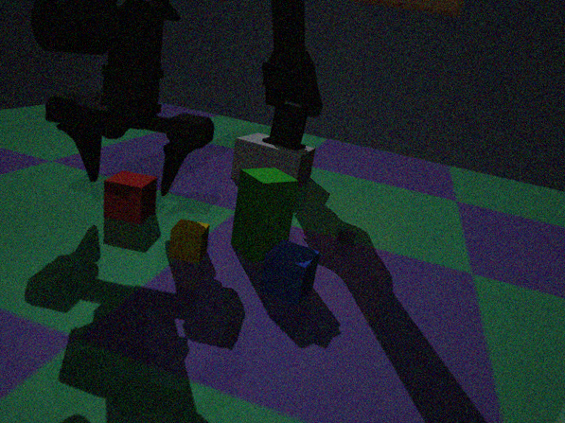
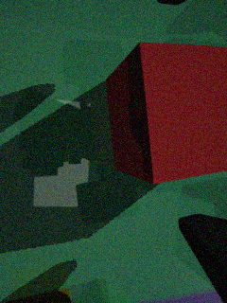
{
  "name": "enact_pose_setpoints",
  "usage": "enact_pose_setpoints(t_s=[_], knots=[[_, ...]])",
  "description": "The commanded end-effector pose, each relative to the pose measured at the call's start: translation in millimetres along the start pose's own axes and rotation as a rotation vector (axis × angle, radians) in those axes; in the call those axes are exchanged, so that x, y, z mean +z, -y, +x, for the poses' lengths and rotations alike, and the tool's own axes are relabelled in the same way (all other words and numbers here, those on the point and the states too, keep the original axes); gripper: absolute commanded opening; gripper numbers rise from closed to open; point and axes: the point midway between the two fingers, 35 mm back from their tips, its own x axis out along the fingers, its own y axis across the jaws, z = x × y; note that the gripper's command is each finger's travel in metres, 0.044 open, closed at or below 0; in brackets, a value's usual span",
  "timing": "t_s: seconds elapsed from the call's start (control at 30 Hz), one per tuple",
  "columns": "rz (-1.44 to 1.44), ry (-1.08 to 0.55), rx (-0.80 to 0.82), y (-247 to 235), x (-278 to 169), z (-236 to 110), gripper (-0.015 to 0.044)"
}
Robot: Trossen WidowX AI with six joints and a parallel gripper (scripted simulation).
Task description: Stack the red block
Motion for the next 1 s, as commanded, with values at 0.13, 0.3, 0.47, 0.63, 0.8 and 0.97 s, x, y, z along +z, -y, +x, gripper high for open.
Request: enact_pose_setpoints(t_s=[0.13,0.3,0.47,0.63,0.8,0.97], knots=[[-0.001,-0.01,0.003,-1,-3,15,0.044],[-0.001,-0.011,0.003,-1,-4,23,0.044],[-0.001,-0.011,0.003,-2,-4,30,0.044],[-0.001,-0.011,0.003,-2,-4,31,0.044],[-0.001,-0.011,0.003,-2,-4,31,0.044],[-0.001,-0.011,0.003,-2,-4,31,0.044]])
